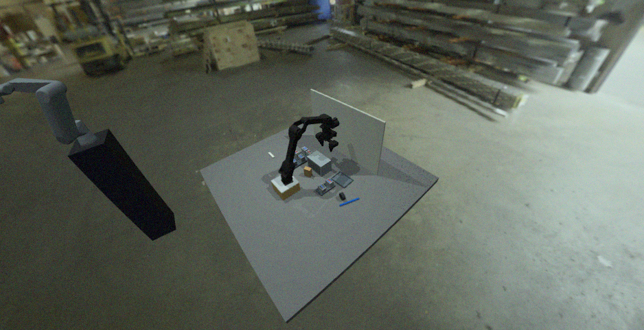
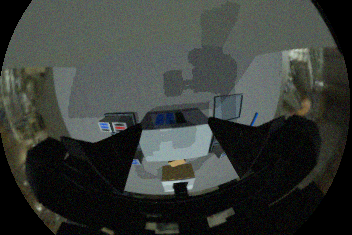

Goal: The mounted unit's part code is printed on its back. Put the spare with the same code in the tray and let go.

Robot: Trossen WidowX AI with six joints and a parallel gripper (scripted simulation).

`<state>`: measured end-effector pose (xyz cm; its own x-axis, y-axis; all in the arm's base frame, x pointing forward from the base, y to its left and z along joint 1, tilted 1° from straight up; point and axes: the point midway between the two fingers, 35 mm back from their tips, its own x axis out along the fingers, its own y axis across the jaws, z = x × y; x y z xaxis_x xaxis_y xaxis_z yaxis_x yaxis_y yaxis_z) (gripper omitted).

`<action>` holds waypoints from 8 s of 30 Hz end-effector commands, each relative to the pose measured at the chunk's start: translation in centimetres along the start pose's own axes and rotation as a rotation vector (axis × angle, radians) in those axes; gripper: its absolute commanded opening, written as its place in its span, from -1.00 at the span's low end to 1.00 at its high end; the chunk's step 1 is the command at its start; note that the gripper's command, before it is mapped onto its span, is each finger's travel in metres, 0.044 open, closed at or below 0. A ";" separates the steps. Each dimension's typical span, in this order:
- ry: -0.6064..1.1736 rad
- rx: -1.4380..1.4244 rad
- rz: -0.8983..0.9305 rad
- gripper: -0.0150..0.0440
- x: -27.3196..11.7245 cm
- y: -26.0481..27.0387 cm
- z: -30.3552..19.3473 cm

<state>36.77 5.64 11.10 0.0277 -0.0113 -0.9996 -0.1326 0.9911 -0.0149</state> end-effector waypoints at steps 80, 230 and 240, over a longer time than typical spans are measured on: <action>-0.018 -1.529 0.006 0.53 9.5 21.4 -5.1; 0.006 -1.521 -0.021 -0.49 -2.9 -18.5 -3.7; 0.007 -1.529 -0.021 -0.49 -2.7 -20.5 -4.7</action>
<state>34.58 -15.38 14.14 0.0349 -0.0335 -0.9988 -0.9962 -0.0811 -0.0320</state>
